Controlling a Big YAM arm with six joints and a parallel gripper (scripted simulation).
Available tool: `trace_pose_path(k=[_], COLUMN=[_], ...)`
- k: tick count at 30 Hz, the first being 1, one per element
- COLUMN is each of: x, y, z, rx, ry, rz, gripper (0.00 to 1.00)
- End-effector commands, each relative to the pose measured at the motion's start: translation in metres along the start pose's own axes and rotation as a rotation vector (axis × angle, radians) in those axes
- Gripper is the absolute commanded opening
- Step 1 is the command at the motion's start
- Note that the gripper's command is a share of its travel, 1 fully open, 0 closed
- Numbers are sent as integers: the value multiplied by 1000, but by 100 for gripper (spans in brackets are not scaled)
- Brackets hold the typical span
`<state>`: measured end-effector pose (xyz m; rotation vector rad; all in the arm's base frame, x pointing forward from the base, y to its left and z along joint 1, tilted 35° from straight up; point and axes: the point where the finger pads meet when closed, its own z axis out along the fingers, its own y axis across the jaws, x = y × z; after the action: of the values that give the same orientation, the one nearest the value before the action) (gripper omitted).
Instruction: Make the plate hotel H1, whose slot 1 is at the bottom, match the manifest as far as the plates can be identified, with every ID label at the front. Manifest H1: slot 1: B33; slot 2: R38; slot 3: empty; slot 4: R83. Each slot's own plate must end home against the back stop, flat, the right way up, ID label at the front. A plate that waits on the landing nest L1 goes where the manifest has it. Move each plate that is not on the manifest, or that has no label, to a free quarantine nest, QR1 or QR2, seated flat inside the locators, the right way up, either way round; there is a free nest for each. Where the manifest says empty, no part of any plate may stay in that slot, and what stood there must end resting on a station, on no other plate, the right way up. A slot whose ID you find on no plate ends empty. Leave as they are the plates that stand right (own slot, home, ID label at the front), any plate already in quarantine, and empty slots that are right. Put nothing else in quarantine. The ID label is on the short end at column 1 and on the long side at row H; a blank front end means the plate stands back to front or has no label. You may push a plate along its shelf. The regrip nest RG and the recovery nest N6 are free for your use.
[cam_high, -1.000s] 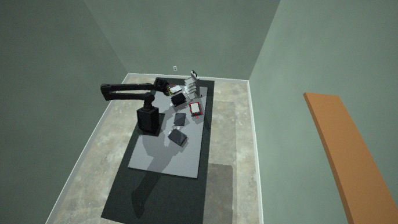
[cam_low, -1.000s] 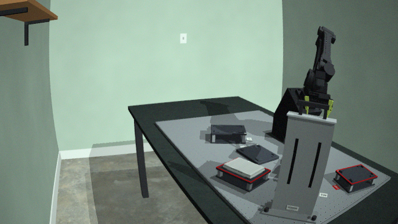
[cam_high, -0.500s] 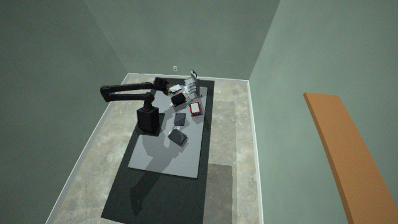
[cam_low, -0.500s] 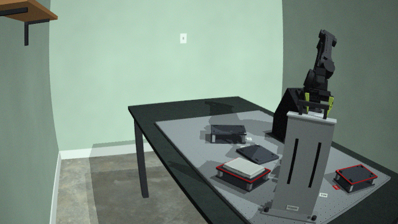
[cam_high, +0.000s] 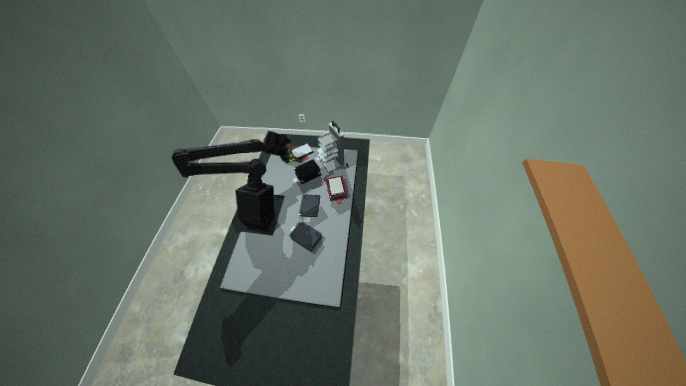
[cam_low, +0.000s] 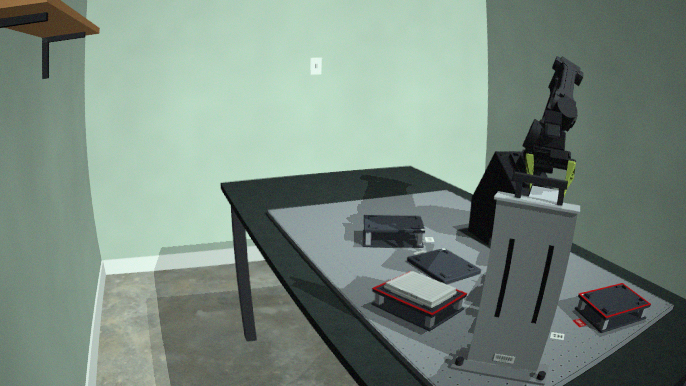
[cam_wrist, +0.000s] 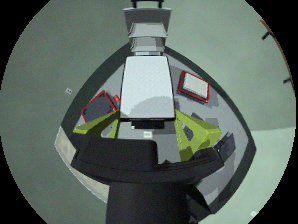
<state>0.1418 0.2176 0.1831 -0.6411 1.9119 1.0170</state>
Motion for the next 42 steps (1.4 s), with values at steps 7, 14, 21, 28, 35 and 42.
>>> trace_pose_path(k=[7, 14, 21, 28, 35, 42], x=[-46, -48, -53, -58, -53, -41], y=[13, 13, 13, 13, 10, 4], z=[-22, -25, -31, -36, -32, -25], rx=[-12, -9, -9, -8, -6, -1], ry=[-76, -71, -73, -71, -67, -49], rz=[-30, -30, -33, -35, -33, -22], gripper=[86, 86, 86, 86, 86, 86])
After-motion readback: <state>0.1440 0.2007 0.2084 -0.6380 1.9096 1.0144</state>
